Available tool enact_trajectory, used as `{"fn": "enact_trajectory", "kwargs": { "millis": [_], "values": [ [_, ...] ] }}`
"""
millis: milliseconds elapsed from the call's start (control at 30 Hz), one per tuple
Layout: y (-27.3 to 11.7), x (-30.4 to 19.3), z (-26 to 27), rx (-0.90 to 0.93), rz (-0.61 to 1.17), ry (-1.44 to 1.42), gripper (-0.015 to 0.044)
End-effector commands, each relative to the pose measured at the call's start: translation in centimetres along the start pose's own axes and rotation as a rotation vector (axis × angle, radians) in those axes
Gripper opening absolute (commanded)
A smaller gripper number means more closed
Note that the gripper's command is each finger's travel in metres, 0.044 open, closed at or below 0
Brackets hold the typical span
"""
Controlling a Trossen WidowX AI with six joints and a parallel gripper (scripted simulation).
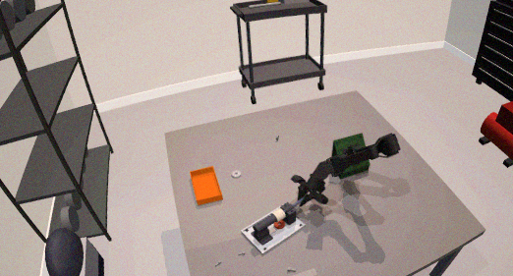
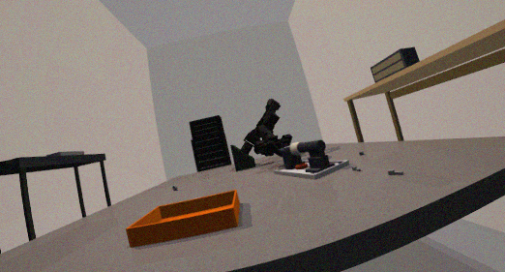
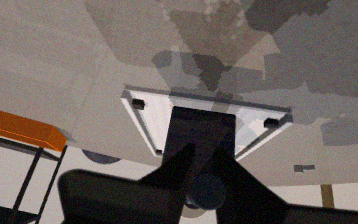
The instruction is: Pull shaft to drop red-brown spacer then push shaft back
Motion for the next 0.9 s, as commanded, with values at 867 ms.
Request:
{"fn": "enact_trajectory", "kwargs": {
  "millis": [867],
  "values": [
    [0.92,-1.02,0.12,-0.003,0.003,0.0,0.0]
  ]
}}
Point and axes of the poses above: the point midway between the two fingers, 35 mm back from their tips, its own y axis out along the fingers, its own z axis across the jaws, x = y × z, the point moved 4 cm from there along -y, back along the fingers, and after that the axes turned 10 degrees about -y, right-handed, at the moved point
